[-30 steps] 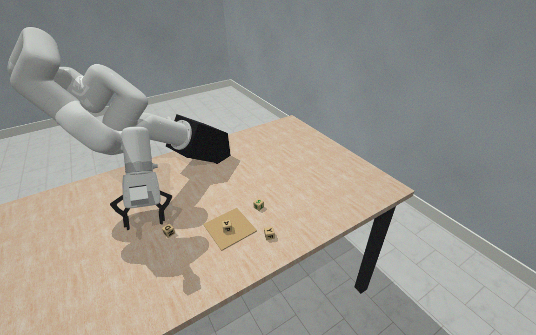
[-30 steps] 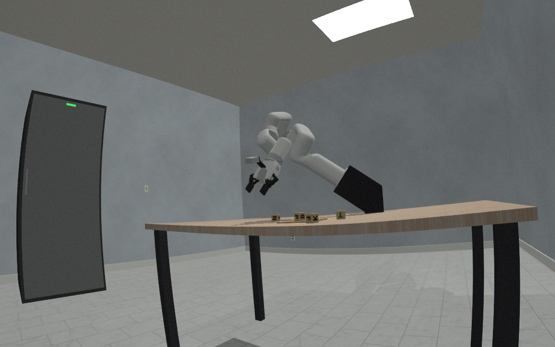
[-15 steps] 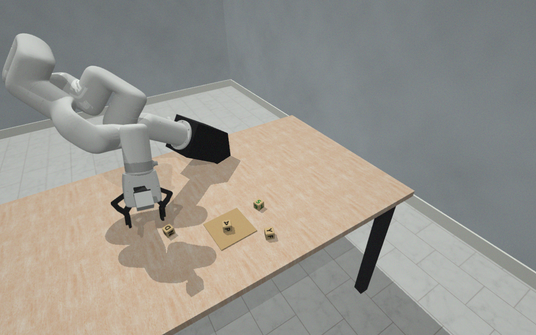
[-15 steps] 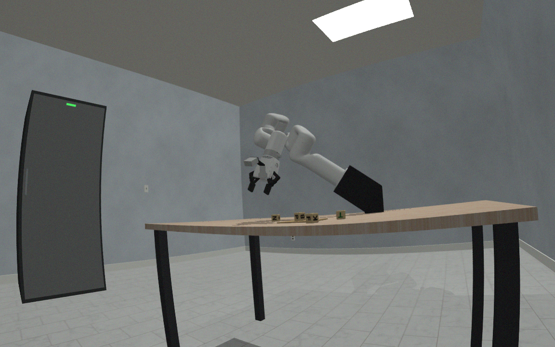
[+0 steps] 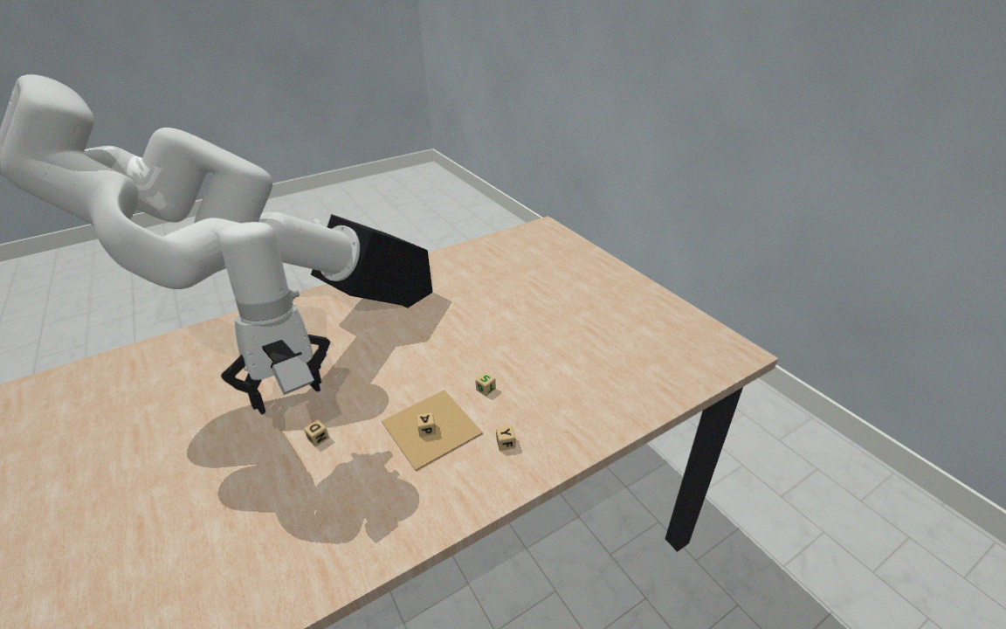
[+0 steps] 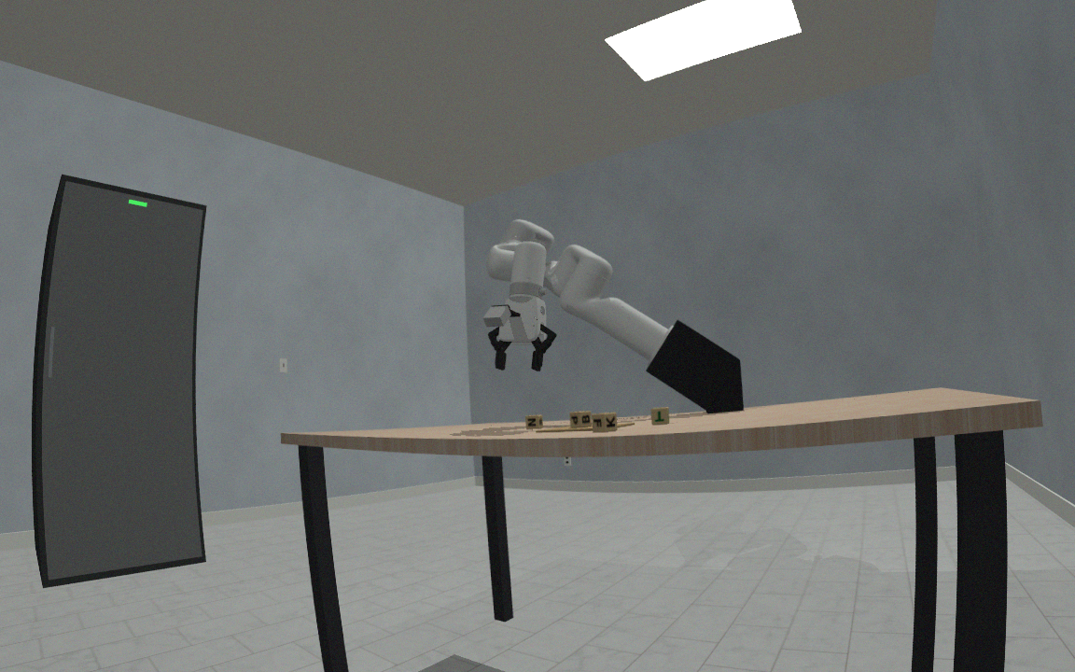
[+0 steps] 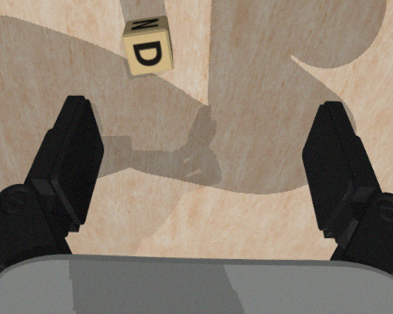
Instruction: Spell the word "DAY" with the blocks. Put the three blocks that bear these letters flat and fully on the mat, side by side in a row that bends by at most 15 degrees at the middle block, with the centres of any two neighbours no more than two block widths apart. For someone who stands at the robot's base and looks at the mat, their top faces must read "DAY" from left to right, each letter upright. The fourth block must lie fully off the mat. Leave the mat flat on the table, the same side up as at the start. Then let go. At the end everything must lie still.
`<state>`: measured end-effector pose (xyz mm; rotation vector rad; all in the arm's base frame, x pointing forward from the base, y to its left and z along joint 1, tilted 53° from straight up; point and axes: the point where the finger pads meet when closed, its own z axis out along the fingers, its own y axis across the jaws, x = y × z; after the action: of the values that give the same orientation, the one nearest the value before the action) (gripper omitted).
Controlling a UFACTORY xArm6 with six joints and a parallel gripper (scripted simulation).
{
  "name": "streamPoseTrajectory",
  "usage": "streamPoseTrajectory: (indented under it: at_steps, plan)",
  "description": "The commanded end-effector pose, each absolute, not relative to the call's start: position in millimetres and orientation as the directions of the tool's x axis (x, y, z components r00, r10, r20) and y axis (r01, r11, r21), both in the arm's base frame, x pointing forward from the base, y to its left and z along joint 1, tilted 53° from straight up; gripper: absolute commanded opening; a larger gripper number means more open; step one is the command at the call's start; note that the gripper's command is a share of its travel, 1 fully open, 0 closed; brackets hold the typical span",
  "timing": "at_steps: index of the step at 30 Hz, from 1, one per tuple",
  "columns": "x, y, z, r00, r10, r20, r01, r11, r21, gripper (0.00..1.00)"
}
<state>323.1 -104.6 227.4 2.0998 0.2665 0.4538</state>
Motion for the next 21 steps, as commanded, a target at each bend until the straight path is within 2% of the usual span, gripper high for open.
streamPoseTrajectory:
  at_steps: [1, 21]
  plan:
    - [310.1, -92.1, 217.6, 0.938, 0.33, 0.109, 0.106, -0.57, 0.815, 1.0]
    - [303.3, -85.2, 211.8, 0.943, 0.328, 0.06, 0.154, -0.587, 0.794, 1.0]
